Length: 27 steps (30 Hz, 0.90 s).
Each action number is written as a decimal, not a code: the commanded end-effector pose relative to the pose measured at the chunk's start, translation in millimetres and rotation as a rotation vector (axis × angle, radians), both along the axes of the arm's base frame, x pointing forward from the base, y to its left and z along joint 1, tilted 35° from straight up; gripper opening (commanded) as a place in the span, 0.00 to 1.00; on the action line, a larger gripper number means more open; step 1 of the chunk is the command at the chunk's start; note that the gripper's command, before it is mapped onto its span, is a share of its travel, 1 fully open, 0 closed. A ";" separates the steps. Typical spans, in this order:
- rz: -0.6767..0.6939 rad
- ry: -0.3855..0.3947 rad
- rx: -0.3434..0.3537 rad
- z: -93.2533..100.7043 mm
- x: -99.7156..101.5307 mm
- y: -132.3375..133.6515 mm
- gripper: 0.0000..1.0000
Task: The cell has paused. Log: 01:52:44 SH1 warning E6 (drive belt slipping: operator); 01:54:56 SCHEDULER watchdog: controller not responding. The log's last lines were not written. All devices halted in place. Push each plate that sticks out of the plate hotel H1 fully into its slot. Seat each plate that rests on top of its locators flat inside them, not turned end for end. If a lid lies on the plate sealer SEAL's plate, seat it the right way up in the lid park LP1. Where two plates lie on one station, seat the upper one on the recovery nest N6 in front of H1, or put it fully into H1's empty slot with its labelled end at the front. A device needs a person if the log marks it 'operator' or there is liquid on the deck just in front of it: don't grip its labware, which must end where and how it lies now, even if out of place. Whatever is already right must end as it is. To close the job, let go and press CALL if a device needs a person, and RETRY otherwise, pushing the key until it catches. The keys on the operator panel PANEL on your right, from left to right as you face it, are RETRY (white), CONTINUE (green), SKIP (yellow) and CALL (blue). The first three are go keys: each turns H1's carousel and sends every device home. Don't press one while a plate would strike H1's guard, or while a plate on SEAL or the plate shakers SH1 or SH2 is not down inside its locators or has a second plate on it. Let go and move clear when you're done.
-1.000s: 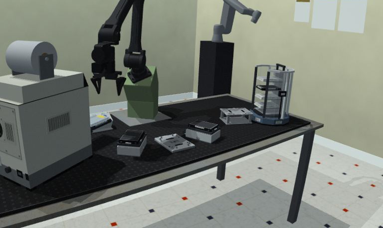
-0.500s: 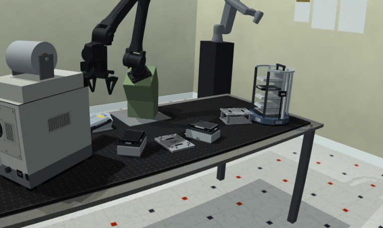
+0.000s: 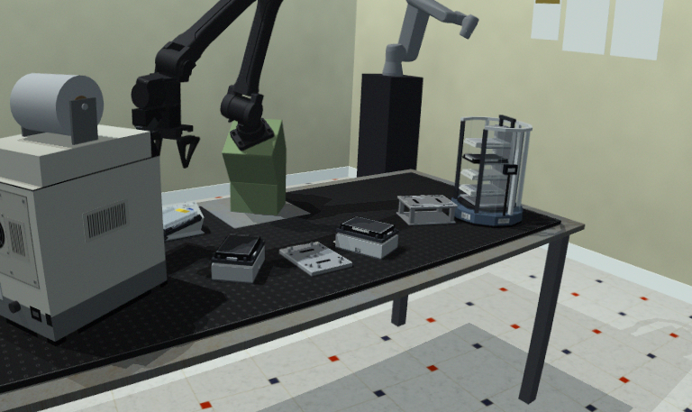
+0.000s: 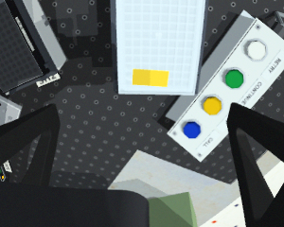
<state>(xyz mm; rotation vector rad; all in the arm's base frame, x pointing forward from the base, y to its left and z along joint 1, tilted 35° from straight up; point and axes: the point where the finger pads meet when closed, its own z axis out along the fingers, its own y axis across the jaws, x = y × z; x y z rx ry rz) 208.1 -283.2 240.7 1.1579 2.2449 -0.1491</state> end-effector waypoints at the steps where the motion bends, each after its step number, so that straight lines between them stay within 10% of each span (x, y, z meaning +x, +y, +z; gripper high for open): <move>1: 0.020 0.021 -0.011 -10.0 -9.7 -11.0 1.00; 27: -0.026 -0.003 0.021 -11.0 -10.1 -11.2 1.00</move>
